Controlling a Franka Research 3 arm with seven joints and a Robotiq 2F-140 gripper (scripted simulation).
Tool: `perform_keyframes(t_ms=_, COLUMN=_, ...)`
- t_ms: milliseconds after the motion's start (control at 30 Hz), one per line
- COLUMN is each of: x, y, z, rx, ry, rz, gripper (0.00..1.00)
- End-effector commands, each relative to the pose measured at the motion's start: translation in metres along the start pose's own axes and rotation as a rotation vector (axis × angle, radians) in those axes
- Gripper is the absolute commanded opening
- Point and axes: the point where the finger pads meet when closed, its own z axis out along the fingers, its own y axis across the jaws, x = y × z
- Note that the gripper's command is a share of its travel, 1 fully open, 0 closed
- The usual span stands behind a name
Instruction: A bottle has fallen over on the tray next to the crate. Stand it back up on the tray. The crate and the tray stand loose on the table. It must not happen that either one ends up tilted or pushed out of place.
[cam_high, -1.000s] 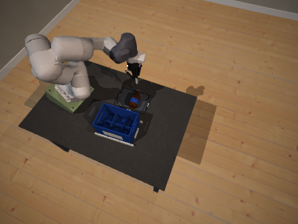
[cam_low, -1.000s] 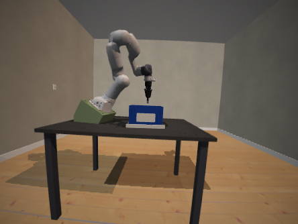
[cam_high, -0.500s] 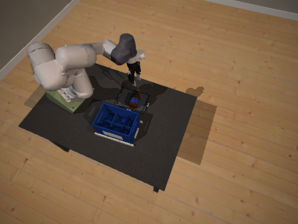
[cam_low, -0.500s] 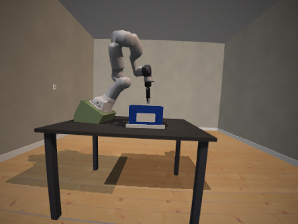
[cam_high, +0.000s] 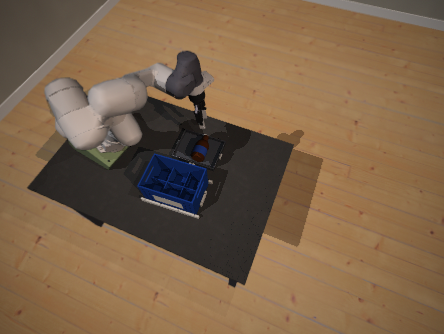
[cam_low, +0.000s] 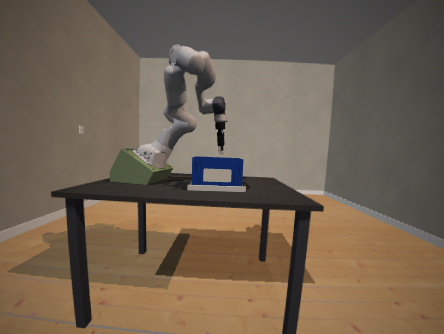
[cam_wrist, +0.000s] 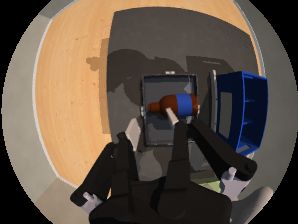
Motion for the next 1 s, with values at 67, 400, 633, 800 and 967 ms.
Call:
perform_keyframes(t_ms=67, x=0.0, y=0.005, z=0.001, rx=0.009, ry=-0.017, rz=-0.337, gripper=0.38)
perform_keyframes(t_ms=400, x=0.0, y=0.005, z=0.001, rx=0.018, ry=-0.024, rz=-0.595, gripper=0.38)
perform_keyframes(t_ms=633, x=0.0, y=0.005, z=0.004, rx=0.022, ry=-0.034, rz=-0.81, gripper=0.38)
perform_keyframes(t_ms=800, x=-0.001, y=0.005, z=0.012, rx=0.024, ry=-0.044, rz=-0.949, gripper=0.38)
perform_keyframes(t_ms=967, x=-0.002, y=0.006, z=0.022, rx=0.026, ry=-0.055, rz=-1.06, gripper=0.38)
